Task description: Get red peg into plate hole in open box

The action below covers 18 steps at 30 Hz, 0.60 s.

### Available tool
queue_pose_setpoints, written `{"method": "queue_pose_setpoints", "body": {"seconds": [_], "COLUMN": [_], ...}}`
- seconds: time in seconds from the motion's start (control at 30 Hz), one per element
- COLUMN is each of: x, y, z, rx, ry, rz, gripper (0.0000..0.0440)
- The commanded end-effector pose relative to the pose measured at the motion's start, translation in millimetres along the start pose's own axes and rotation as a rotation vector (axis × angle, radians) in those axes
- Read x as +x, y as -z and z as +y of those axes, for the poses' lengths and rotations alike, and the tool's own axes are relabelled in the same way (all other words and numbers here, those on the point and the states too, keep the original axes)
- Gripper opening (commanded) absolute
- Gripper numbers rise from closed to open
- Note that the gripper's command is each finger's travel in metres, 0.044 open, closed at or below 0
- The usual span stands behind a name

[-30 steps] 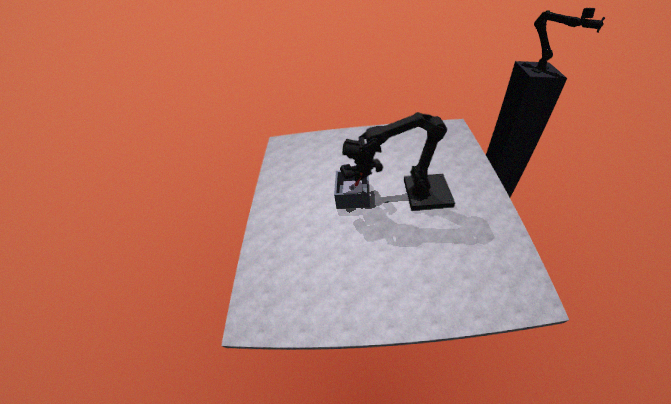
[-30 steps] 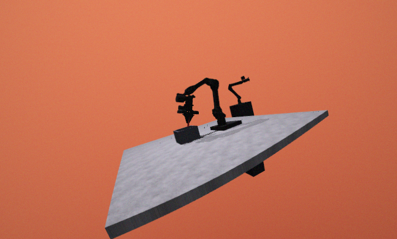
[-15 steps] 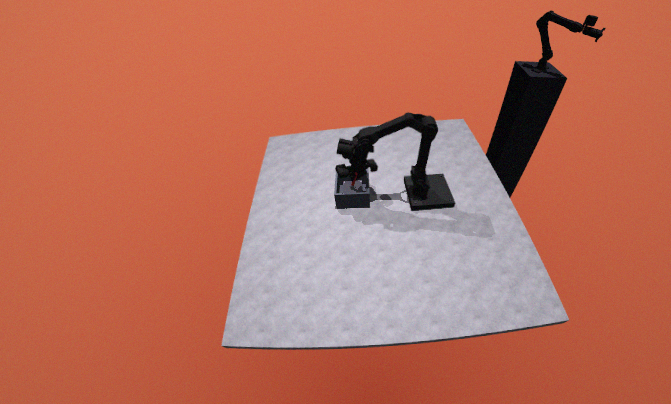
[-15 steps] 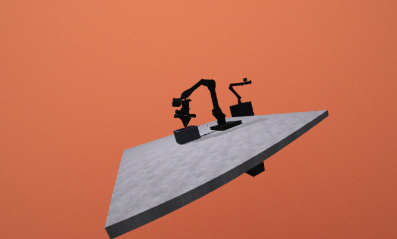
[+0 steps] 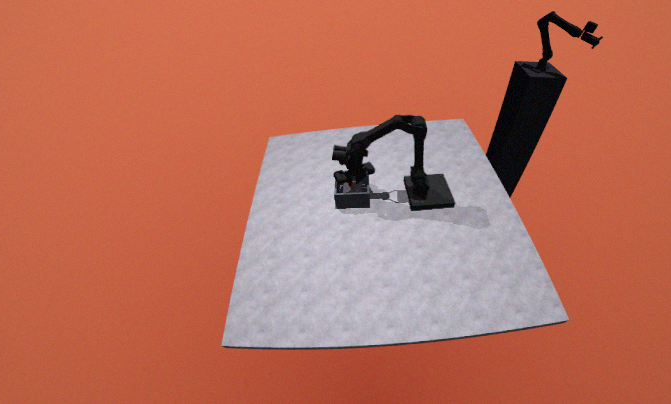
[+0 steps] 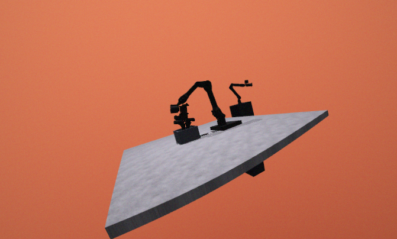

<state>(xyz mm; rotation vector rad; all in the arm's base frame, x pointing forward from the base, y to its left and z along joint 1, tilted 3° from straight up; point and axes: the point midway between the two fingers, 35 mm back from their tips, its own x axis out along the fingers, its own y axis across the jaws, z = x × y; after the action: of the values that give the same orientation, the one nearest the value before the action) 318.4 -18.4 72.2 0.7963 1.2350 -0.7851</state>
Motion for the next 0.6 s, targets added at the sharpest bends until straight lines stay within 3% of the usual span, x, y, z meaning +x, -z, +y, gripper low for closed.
{"method": "queue_pose_setpoints", "body": {"seconds": [0.0, 0.57], "x": [-0.5, 3.5], "y": [-7.2, -38.0], "z": [6.1, 27.1], "rx": [-0.010, -0.036], "ry": [-0.003, 0.000], "rz": [-0.007, 0.013], "gripper": [0.0158, 0.0146]}}
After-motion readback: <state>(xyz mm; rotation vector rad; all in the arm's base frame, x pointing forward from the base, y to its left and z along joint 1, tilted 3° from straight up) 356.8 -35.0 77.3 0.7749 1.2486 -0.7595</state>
